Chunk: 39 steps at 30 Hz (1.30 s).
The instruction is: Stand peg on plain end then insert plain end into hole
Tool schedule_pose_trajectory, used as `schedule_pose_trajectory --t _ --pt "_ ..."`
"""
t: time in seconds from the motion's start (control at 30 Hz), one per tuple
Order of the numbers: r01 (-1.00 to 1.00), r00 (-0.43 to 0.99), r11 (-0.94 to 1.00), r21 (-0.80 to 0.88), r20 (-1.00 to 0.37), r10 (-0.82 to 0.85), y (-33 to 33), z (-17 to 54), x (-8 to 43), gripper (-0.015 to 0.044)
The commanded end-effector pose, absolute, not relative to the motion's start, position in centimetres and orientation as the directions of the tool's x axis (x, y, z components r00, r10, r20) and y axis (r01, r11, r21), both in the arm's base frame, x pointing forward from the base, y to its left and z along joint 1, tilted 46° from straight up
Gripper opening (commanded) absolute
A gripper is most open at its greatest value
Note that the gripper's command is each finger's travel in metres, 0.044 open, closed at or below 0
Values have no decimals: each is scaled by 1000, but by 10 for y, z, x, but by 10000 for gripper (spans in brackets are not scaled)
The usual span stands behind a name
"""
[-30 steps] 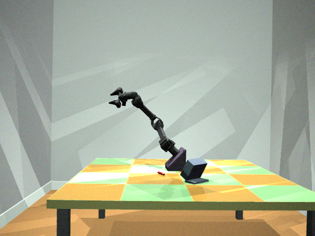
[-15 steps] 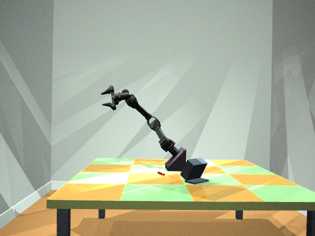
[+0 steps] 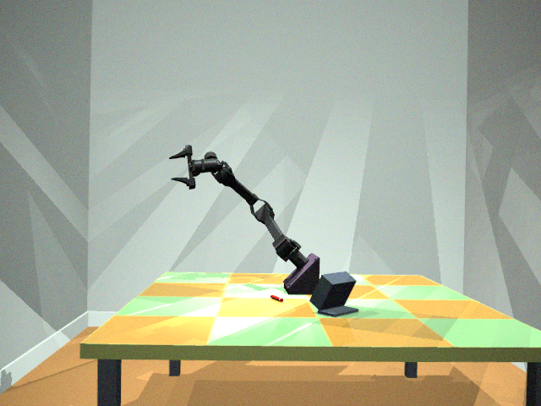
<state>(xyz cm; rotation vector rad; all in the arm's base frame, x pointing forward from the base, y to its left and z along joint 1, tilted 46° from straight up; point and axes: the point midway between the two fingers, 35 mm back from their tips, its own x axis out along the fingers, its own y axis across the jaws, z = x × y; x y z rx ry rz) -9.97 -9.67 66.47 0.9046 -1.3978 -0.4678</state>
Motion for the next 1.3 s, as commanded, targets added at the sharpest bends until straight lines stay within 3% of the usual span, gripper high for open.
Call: schedule_pose_trajectory --t 0.0,0.5,0.93,1.27 --pt "-143 210 614 777 630 -748 -98 664 -73 440" --pt "227 468 624 748 478 -744 -111 629 60 440" --pt "511 631 642 571 257 -732 -114 567 171 440" --pt "542 706 668 510 155 -691 -108 529 215 440"
